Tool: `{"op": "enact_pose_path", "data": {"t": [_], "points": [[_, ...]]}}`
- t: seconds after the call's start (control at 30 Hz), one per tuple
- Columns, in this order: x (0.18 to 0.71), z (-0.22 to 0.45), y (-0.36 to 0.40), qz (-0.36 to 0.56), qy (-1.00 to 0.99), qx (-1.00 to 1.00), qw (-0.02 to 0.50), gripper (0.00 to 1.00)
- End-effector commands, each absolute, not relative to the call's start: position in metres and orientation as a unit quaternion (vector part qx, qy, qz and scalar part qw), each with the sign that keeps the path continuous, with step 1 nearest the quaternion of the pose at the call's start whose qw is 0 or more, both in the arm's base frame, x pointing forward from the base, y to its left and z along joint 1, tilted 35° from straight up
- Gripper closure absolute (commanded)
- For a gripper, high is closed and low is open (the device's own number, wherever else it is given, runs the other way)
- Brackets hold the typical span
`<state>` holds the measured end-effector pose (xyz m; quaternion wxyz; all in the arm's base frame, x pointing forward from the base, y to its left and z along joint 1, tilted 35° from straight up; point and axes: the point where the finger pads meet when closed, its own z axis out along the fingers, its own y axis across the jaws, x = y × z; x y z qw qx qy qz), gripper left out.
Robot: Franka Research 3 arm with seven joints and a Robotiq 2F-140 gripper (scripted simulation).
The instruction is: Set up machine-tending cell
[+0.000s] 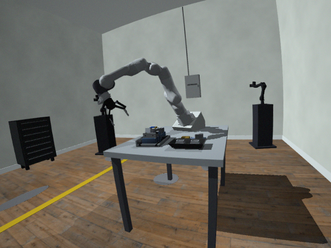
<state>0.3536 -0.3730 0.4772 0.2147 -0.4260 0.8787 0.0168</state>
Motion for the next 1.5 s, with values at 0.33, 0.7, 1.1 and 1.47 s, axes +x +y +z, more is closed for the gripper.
{"op": "enact_pose_path", "data": {"t": [0.33,0.7,1.1,1.47], "points": [[0.354,0.477,-0.373,0.017,0.879,-0.426,0.215,0.0],[0.365,0.484,-0.356,0.014,0.873,-0.437,0.217,0.0],[0.417,0.512,-0.251,0.0,0.84,-0.494,0.226,0.0],[0.449,0.526,-0.109,-0.019,0.798,-0.56,0.222,0.0]]}}
